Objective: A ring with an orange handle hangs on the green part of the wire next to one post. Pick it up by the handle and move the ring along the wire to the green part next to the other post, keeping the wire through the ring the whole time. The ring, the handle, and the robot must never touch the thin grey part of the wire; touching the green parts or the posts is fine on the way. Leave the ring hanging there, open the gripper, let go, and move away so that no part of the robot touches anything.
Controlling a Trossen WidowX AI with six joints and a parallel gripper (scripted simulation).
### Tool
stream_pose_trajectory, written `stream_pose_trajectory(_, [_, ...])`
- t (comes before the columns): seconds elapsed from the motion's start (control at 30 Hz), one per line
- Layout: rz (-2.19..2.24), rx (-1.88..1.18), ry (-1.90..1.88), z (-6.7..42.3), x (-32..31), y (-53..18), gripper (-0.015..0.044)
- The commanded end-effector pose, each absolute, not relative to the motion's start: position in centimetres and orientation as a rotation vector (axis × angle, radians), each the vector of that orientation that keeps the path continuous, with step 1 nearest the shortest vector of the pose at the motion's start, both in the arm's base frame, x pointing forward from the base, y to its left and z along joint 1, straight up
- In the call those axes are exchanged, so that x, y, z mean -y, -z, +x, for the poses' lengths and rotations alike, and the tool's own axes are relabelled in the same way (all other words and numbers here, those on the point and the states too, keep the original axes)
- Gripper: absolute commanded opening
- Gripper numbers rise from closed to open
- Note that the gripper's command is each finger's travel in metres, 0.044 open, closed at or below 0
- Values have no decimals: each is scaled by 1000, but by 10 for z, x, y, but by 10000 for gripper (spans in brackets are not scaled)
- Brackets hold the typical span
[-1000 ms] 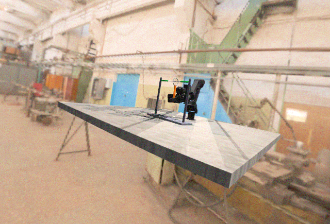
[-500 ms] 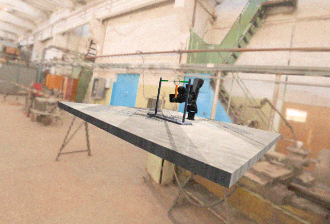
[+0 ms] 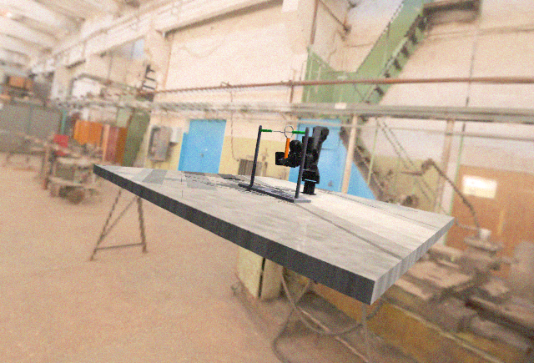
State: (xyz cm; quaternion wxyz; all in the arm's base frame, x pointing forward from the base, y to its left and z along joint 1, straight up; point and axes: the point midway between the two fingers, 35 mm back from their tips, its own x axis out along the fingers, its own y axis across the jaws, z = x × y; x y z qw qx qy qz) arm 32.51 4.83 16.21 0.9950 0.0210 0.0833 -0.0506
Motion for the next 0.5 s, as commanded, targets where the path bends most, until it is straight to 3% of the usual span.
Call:
stream_pose_trajectory(0.0, [29, -169, 104, 326, -51, -161, -150])
stream_pose_trajectory(0.47, [20, -170, 101, 328, -64, -162, -150])
